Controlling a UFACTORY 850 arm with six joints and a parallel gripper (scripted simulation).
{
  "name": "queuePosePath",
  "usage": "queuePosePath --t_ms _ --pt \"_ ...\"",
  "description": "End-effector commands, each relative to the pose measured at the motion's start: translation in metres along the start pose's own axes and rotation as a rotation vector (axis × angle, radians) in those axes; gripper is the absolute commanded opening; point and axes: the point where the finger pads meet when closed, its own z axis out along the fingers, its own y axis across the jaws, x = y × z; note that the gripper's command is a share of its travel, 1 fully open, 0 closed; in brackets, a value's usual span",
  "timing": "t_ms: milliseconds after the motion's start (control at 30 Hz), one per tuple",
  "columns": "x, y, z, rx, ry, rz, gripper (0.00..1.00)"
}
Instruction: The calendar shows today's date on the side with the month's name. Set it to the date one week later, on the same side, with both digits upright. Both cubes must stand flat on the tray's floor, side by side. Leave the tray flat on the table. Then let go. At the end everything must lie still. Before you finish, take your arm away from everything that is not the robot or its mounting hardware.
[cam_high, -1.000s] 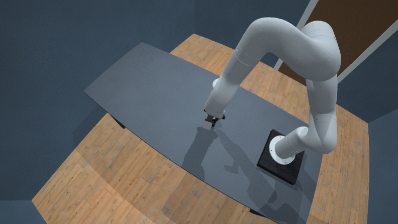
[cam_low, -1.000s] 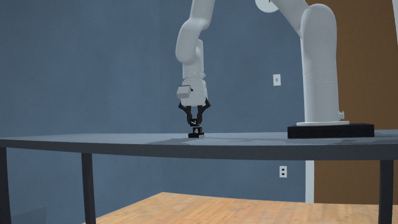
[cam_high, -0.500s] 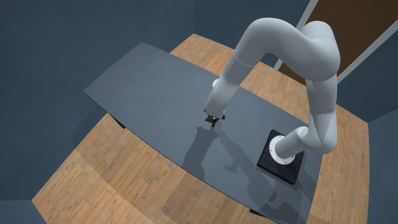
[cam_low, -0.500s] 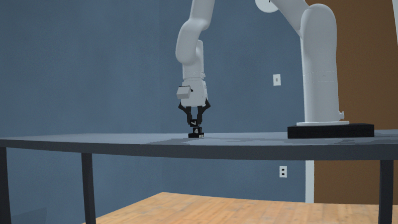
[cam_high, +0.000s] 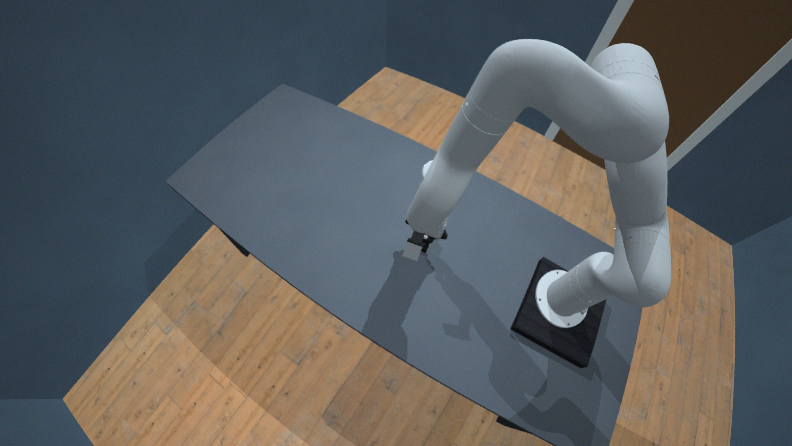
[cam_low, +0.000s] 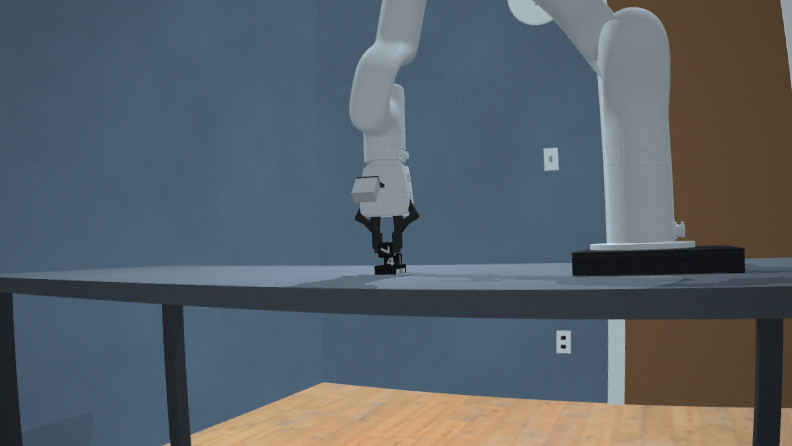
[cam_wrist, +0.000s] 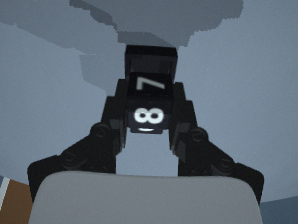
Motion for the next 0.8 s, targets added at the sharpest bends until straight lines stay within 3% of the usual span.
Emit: queuePosePath --t_ms 0,767 --pt "0.0000 0.0009 0.0041 -0.002 0.000 0.000 0.27" --pt "0.0000 0.0009 0.0115 -0.002 0.000 0.000 0.27"
